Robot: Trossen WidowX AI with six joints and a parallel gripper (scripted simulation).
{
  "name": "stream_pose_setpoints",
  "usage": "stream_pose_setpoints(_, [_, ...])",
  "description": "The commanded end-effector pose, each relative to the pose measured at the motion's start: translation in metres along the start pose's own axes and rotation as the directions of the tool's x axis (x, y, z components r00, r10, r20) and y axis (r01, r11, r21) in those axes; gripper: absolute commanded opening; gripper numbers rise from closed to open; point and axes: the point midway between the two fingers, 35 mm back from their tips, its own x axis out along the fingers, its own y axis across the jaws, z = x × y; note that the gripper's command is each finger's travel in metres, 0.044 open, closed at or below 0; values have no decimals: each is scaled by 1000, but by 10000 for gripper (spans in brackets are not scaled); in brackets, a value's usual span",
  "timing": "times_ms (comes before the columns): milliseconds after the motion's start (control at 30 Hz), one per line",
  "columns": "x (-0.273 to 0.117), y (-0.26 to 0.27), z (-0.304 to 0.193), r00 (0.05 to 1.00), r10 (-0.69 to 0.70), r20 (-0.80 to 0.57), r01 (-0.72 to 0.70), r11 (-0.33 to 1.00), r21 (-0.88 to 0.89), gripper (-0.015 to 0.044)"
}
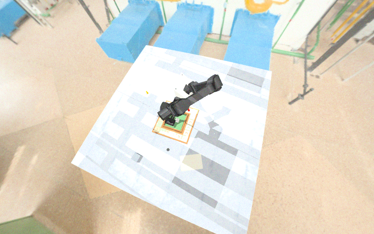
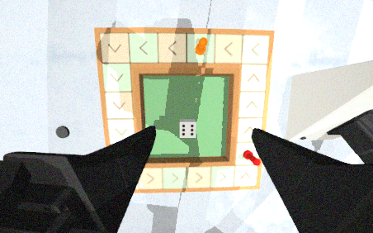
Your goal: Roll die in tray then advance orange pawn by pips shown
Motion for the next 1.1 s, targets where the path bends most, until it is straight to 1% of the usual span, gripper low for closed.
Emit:
stream_pose_setpoints(0, [4, 8, 4, 961, 89, -261, -87, 996, 18, 440])
stream_pose_setpoints(100, [4, 8, 4, 961, 89, -261, -87, 996, 18, 440])
stream_pose_setpoints(133, [6, 2, 5, 981, 48, -188, -45, 999, 23, 440])
stream_pose_setpoints(167, [6, 2, 5, 981, 48, -188, -45, 999, 23, 440])
stream_pose_setpoints(233, [9, 2, 11, 980, 50, -192, -56, 998, -22, 387])
stream_pose_setpoints(333, [22, 3, 37, 976, 59, -208, -106, 970, -221, 309])
stream_pose_setpoints(467, [42, 0, 72, 970, 74, -233, -183, 855, -486, 204])
stream_pose_setpoints(533, [53, -4, 89, 966, 83, -246, -220, 768, -602, 200])
stream_pose_setpoints(600, [61, -7, 100, 963, 89, -255, -242, 703, -669, 200])
stream_pose_setpoints(1067, [62, -9, 102, 963, 90, -256, -245, 695, -677, 200])
